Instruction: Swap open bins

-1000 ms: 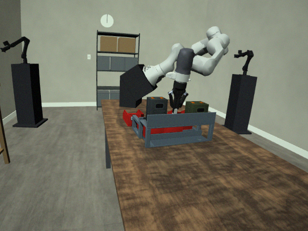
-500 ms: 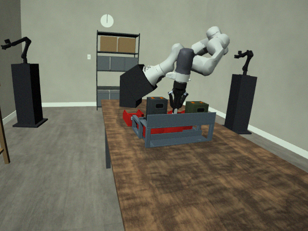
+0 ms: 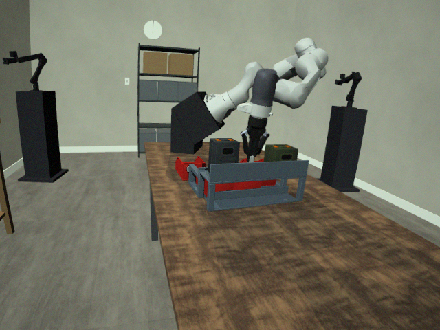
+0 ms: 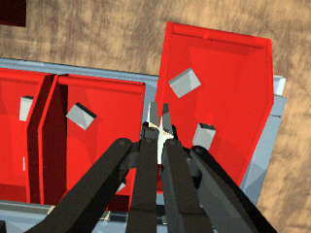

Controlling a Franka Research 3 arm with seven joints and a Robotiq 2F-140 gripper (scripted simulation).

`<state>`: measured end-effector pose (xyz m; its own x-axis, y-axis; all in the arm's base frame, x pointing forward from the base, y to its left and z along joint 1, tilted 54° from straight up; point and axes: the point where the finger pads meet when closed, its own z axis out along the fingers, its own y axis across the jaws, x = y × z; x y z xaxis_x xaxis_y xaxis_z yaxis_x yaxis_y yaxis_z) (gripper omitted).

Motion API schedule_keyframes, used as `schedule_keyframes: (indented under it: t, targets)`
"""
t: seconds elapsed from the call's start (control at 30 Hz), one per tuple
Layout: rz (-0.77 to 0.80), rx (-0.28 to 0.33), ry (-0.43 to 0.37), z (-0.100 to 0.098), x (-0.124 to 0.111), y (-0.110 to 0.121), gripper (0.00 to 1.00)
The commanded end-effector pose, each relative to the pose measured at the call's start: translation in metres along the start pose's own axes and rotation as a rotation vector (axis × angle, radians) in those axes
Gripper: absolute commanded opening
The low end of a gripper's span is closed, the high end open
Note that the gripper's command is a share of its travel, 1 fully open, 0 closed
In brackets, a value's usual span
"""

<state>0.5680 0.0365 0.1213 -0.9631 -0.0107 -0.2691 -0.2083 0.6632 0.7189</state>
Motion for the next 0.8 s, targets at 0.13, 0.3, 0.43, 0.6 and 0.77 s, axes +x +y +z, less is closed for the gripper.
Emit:
schedule_keyframes:
  t: [0.13, 0.3, 0.43, 0.6, 0.77]
  targets:
    - [-0.004, 0.002, -0.015, -0.0009, -0.0062, -0.001, 0.0]
    - [-0.004, 0.002, -0.018, -0.001, -0.0076, -0.001, 0.0]
    - [-0.004, 0.002, -0.021, -0.001, -0.009, -0.001, 0.0]
    - [-0.004, 0.002, -0.023, -0.0011, -0.0099, -0.001, 0.0]
    - [-0.004, 0.002, -0.024, -0.0011, -0.0101, -0.001, 0.0]
